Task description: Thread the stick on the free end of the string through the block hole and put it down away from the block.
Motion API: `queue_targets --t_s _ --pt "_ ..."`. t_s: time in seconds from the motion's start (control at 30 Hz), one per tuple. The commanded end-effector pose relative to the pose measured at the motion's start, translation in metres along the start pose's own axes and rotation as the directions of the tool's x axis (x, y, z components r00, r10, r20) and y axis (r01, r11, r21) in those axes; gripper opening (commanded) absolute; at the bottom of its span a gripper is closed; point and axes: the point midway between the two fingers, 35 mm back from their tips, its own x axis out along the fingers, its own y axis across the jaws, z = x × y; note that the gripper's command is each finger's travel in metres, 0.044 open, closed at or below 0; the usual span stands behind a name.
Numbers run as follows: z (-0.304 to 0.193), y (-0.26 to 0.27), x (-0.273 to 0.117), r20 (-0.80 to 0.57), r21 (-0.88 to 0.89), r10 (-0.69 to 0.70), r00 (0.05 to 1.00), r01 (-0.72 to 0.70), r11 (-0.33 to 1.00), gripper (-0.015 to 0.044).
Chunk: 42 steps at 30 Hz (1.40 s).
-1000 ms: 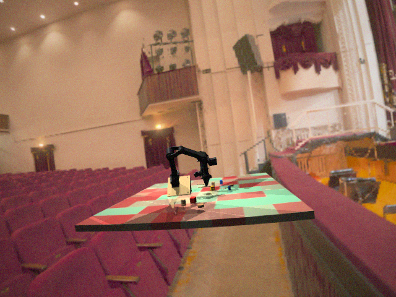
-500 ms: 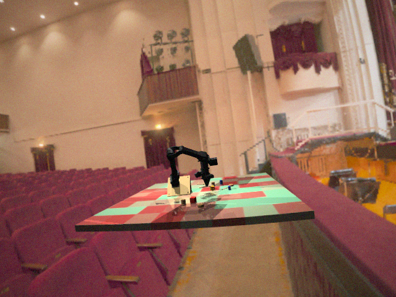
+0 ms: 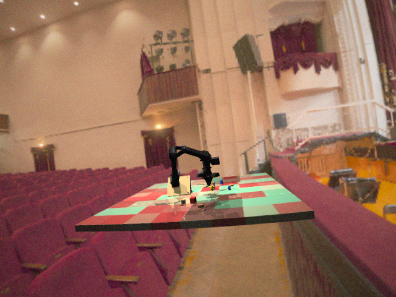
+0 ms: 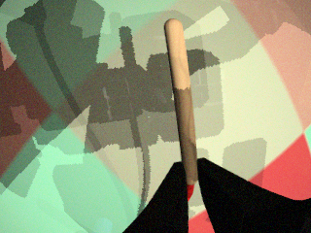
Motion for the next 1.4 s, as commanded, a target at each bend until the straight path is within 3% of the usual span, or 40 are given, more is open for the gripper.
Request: queue_targets --t_s 0.0,0.3,0.6,1.0,1.37 --pt "-0.003 0.005 -0.002 -0.002 -0.130 0.003 1.000 -0.003 0.992 0.0000" --pt "-0.009 0.012 -0.003 -0.002 -0.430 0.004 1.000 -0.004 0.903 0.0000" --pt "-0.015 0.020 -0.004 -0.002 -0.688 0.005 1.000 -0.005 0.725 0.0000" --pt "-0.023 0.029 -0.005 -0.003 -0.924 0.006 1.000 -0.005 0.382 0.0000" --pt "-0.031 0.038 -0.005 -0.003 -1.000 0.007 1.000 -0.003 0.008 0.0000"
